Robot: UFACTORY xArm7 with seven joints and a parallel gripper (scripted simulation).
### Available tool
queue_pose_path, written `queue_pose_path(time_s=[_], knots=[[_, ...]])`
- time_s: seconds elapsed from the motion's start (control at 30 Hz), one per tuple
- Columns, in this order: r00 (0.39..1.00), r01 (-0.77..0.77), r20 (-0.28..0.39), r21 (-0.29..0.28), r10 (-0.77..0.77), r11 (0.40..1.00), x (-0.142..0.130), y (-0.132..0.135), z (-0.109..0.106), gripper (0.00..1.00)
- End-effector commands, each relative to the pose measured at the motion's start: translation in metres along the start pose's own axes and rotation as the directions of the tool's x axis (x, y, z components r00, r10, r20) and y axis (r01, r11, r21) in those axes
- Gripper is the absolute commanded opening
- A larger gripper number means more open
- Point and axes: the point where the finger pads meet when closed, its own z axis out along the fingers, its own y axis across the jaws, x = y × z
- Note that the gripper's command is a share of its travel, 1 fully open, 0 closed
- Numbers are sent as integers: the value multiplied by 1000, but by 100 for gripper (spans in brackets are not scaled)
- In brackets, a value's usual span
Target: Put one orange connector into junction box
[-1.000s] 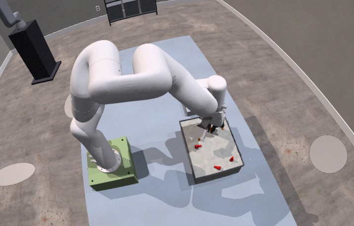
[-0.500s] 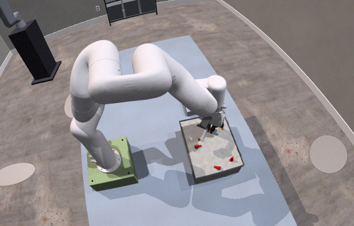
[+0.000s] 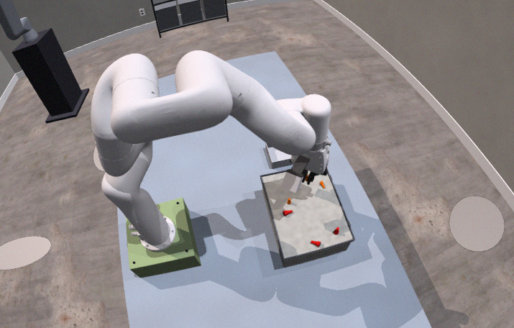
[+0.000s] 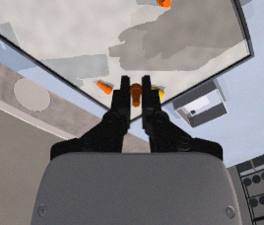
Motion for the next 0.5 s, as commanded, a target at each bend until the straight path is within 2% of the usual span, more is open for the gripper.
queue_pose_path(time_s=[0.0, 0.13, 0.47], knots=[[1000, 0, 3, 3, 0, 1000, -1, -1, -16, 2], [1000, 0, 3, 3, 0, 1000, -1, -1, -23, 2], [1000, 0, 3, 3, 0, 1000, -1, -1, -23, 2]])
